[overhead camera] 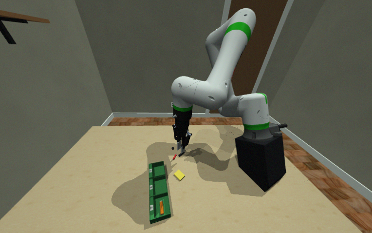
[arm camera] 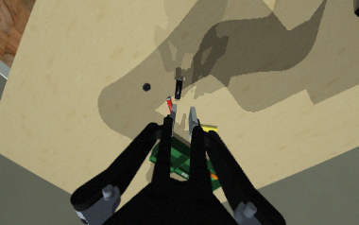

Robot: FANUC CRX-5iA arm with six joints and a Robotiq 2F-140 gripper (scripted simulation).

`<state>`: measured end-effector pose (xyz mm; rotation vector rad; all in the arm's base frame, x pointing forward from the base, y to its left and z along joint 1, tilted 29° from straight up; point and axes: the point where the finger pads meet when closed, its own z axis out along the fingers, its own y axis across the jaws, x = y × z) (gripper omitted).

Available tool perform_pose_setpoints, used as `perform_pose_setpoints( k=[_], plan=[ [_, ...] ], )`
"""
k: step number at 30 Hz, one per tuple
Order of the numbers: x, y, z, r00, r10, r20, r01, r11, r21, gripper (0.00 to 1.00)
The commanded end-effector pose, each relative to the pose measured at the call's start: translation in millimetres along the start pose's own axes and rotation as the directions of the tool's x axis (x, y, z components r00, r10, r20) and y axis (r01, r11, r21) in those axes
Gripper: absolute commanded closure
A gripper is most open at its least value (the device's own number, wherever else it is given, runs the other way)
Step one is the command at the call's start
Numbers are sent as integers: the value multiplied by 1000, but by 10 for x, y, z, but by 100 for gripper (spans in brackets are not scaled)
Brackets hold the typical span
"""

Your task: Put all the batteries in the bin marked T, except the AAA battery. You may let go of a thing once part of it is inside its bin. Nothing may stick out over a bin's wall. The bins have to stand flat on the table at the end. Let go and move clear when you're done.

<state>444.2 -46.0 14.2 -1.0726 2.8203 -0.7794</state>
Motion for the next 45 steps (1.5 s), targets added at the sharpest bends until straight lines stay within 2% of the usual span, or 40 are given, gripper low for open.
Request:
perform_pose_setpoints(
  k=[1, 34, 38, 45],
  plan=[
    [263, -149, -21, 1000, -2, 3, 2, 1000, -1, 83],
    [282, -159, -22, 1000, -2, 3, 2, 1000, -1, 83],
    [281, -159, 58, 1000, -2, 3, 2, 1000, -1, 83],
    [279, -160, 338, 1000, -2, 3, 2, 1000, -1, 83]
  ],
)
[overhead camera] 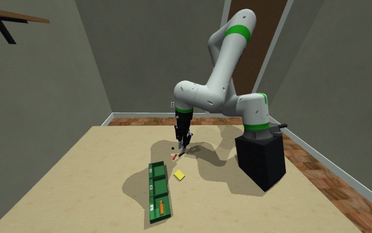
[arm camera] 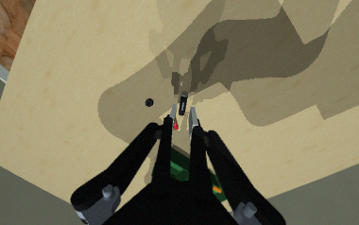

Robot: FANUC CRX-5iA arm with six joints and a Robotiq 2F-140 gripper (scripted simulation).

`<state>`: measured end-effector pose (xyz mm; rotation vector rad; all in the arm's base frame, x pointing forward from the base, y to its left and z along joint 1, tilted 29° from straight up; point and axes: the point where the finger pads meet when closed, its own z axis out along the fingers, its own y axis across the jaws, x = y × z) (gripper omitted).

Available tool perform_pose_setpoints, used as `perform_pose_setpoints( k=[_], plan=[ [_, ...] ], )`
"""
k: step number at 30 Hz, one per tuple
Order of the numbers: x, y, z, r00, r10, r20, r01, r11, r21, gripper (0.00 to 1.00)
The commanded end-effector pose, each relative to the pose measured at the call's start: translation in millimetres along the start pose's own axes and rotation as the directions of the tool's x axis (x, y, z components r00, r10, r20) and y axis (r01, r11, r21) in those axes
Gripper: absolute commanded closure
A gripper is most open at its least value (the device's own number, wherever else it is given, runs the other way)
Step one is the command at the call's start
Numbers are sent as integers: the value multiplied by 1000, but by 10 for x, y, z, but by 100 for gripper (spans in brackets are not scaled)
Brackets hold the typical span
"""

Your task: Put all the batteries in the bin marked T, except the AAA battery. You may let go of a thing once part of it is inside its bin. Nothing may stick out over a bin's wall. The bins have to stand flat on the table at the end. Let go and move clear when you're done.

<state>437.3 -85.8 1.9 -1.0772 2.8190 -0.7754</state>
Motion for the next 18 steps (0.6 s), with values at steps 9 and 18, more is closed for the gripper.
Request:
perform_pose_setpoints(
  k=[9, 18],
  plan=[
    [-8, -8, 330, 1000, 0, 1, 0, 1000, 1, 83],
    [-6, -6, 437, 1000, 0, 1, 0, 1000, 1, 83]
  ],
)
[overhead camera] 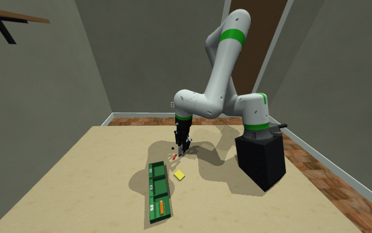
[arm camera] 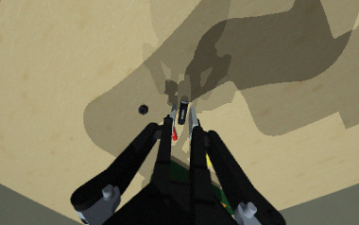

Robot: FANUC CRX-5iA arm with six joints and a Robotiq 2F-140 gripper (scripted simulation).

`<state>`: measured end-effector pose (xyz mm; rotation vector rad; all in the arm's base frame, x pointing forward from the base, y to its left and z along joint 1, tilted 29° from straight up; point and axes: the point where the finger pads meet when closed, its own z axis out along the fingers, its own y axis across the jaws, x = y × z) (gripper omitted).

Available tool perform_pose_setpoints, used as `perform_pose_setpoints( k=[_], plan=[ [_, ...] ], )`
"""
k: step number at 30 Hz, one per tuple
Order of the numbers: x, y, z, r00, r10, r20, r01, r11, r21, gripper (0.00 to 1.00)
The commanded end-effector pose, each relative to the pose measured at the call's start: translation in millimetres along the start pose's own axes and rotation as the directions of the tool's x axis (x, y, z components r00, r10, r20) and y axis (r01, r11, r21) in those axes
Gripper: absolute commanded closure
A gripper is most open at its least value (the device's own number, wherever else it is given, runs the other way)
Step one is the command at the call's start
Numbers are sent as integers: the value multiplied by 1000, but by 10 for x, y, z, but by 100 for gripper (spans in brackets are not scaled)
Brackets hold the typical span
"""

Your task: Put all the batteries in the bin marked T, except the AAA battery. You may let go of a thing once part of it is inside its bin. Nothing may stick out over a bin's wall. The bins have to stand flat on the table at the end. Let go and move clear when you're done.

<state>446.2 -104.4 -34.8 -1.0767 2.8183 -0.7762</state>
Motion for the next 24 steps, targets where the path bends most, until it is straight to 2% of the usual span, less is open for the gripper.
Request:
perform_pose_setpoints(
  k=[1, 12, 13, 24],
  plan=[
    [-2, 0, 28, 1000, 0, 0, 0, 1000, 0, 83],
    [-1, 1, 28, 1000, 0, 0, 0, 1000, 0, 83],
    [-1, 1, 28, 1000, 0, 0, 0, 1000, 0, 95],
    [-1, 1, 28, 1000, 0, 0, 0, 1000, 0, 95]
  ],
)
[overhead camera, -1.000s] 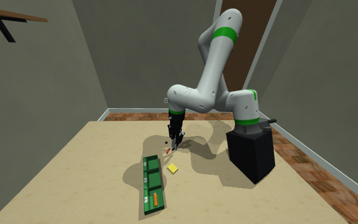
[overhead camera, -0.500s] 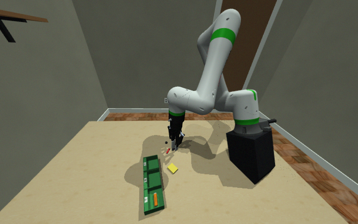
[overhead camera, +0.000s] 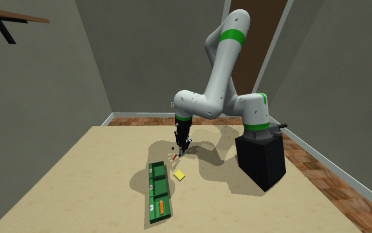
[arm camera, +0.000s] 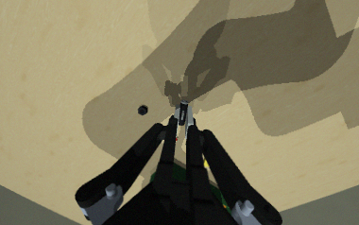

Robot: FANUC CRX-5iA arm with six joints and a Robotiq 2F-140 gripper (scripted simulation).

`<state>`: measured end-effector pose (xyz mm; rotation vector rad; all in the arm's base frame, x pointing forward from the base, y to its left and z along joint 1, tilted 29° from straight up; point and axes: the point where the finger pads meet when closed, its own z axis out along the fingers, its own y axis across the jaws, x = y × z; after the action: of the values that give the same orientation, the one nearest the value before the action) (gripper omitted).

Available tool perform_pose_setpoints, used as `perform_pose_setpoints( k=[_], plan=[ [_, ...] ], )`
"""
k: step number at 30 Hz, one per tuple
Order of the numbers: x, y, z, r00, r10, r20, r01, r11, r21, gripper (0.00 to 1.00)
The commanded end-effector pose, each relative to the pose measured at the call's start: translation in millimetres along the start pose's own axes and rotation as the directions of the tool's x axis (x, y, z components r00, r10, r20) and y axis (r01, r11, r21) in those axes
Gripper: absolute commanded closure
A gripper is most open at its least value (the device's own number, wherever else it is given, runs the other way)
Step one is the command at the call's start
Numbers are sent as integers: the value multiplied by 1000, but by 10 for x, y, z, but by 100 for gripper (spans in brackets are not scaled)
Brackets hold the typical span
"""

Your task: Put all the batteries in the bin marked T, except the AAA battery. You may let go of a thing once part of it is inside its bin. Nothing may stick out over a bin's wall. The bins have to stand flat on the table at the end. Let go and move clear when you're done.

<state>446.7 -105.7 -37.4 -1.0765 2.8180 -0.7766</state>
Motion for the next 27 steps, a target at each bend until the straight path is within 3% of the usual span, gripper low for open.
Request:
perform_pose_setpoints(
  k=[1, 20, 27],
  plan=[
    [-1, 0, 0, 1000, 0, 0, 0, 1000, 0, 95],
    [-1, 0, 0, 1000, 0, 0, 0, 1000, 0, 95],
    [-1, 0, -234, 1000, 0, 0, 0, 1000, 0, 95]
  ],
)
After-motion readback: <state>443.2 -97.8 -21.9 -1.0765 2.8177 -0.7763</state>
